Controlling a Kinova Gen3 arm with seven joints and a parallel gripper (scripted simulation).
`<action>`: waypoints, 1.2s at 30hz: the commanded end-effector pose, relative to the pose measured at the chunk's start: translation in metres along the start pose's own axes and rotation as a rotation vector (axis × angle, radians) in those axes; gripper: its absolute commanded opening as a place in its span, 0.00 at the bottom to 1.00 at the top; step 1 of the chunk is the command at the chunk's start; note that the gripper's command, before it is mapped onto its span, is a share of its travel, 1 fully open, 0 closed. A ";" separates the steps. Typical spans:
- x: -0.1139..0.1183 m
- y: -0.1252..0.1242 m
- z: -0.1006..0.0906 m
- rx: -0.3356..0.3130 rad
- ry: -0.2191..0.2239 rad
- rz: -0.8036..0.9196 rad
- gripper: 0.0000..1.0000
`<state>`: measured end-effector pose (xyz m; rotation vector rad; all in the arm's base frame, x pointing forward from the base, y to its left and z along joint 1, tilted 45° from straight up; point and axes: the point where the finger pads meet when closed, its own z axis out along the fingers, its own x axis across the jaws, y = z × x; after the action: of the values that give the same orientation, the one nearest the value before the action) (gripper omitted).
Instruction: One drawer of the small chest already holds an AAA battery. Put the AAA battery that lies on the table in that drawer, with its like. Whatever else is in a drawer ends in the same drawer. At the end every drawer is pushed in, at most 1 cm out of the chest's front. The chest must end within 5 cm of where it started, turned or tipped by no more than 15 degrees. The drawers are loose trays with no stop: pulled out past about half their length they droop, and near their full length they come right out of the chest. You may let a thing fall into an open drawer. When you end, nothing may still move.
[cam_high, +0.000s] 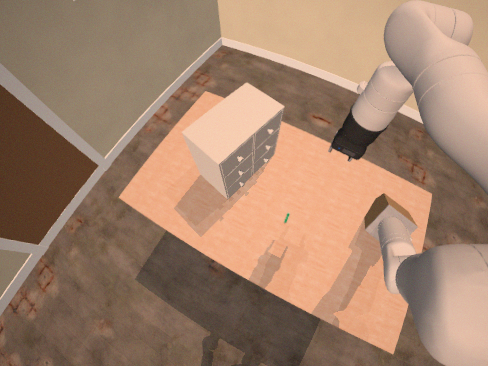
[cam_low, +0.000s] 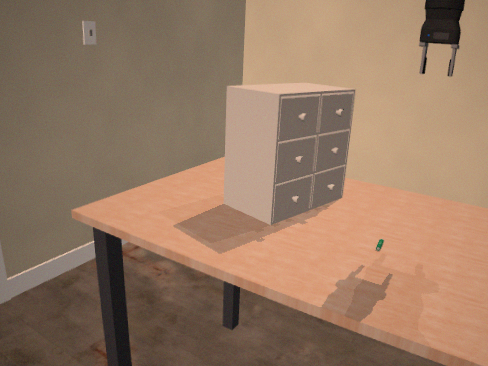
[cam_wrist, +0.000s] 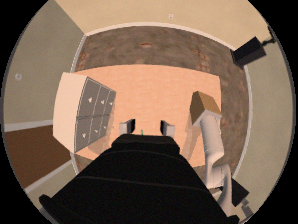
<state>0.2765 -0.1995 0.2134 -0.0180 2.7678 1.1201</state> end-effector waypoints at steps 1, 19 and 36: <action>0.000 0.000 -0.001 0.001 -0.001 0.000 1.00; 0.000 0.000 -0.001 0.001 -0.001 0.000 1.00; -0.001 0.000 0.001 0.001 -0.001 0.024 1.00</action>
<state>0.2770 -0.1993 0.2128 0.0098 2.7731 1.1237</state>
